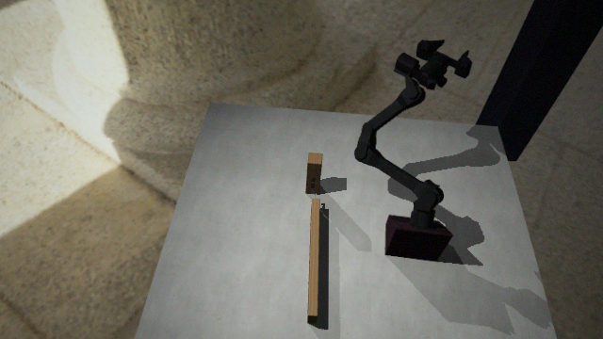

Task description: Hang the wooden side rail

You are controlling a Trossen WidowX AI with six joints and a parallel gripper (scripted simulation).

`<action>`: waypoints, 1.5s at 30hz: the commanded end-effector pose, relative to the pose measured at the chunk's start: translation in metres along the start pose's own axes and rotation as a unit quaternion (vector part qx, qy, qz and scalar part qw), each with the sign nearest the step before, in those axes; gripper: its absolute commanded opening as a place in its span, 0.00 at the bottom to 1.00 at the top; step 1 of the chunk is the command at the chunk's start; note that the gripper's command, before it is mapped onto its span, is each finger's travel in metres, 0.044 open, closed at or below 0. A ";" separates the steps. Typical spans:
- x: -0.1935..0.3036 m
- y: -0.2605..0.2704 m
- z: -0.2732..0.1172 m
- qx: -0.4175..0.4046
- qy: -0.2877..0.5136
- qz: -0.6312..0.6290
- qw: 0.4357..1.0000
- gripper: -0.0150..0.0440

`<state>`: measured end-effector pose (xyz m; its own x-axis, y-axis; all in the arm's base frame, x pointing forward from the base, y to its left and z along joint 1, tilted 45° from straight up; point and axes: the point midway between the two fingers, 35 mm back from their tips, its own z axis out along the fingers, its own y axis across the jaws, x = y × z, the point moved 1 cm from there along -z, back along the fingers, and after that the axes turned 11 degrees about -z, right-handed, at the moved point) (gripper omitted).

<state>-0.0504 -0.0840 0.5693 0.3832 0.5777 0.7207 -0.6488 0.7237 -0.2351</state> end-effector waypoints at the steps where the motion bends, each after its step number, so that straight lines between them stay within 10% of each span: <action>1: 0.003 0.025 0.004 -0.041 0.023 0.049 0.998 1.00; 22: 0.057 0.180 -0.042 -0.210 0.321 0.343 0.857 1.00; 45: 0.118 0.242 -0.188 -0.098 0.668 0.433 0.597 1.00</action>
<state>-0.0502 0.2219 0.4828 0.2557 0.5061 -0.8237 -0.9219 -0.1289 -0.3653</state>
